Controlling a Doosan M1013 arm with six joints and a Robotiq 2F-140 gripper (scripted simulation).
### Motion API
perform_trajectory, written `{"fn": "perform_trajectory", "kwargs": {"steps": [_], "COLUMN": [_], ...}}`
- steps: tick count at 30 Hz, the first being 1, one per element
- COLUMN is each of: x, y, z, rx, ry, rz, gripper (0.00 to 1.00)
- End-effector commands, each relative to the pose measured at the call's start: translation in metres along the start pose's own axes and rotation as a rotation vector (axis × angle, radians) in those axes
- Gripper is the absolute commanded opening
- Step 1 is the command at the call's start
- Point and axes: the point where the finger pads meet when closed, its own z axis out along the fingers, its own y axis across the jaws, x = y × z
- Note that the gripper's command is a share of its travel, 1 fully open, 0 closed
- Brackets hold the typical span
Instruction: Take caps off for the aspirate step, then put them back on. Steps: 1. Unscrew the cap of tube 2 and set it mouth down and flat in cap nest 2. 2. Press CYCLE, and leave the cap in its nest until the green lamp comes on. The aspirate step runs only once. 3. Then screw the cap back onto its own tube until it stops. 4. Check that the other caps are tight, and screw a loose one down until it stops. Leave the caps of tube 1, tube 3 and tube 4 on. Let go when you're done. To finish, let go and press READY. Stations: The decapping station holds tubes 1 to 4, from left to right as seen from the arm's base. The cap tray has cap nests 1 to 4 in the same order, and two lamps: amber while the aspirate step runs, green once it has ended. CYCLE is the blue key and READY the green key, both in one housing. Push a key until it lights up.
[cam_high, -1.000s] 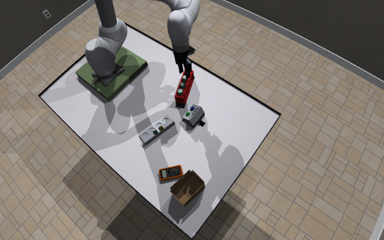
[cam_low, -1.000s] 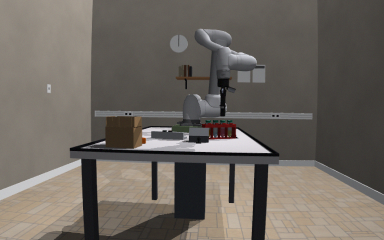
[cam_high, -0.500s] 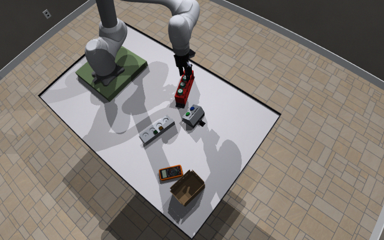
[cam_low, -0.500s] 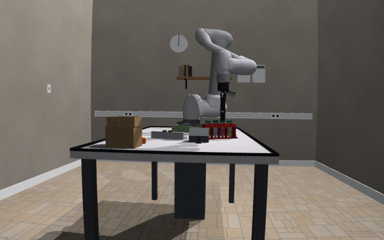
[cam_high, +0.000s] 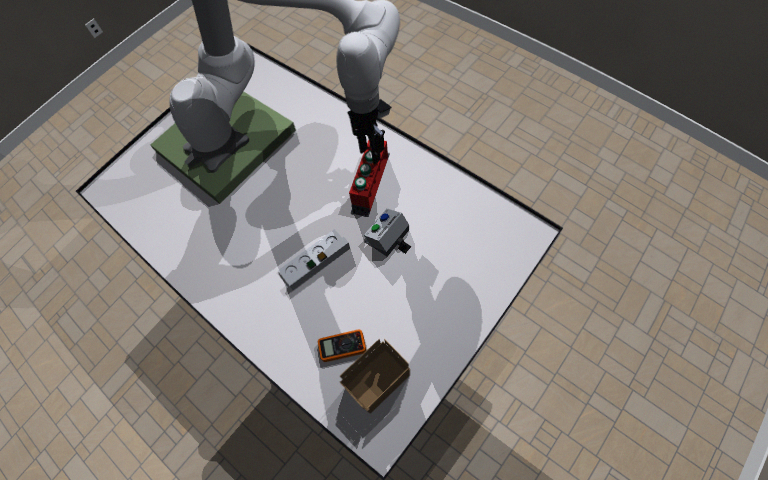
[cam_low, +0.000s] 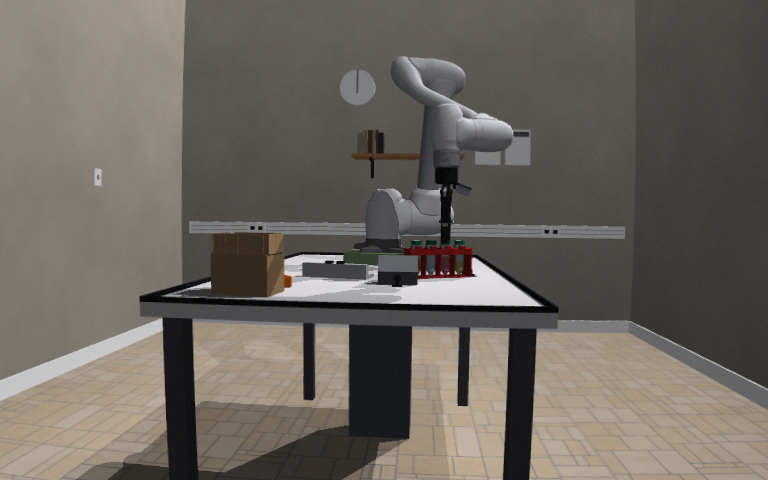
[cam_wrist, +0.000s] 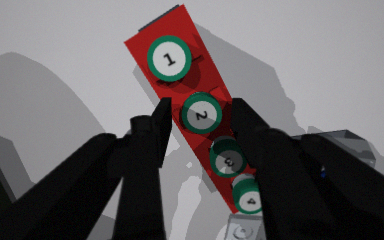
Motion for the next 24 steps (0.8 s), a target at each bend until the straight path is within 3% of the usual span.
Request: {"fn": "perform_trajectory", "kwargs": {"steps": [1,9,10,24], "x": [0.0003,0.0003,0.0003,0.0003], "y": [0.0003,0.0003,0.0003,0.0003], "z": [0.0014,0.0034,0.0034,0.0033], "rx": [-0.001,-0.001,-0.001,-0.001], "ry": [0.001,0.001,0.001,0.001], "rz": [0.000,0.000,0.000,0.000], "gripper": [0.41,0.41,0.30,0.30]}}
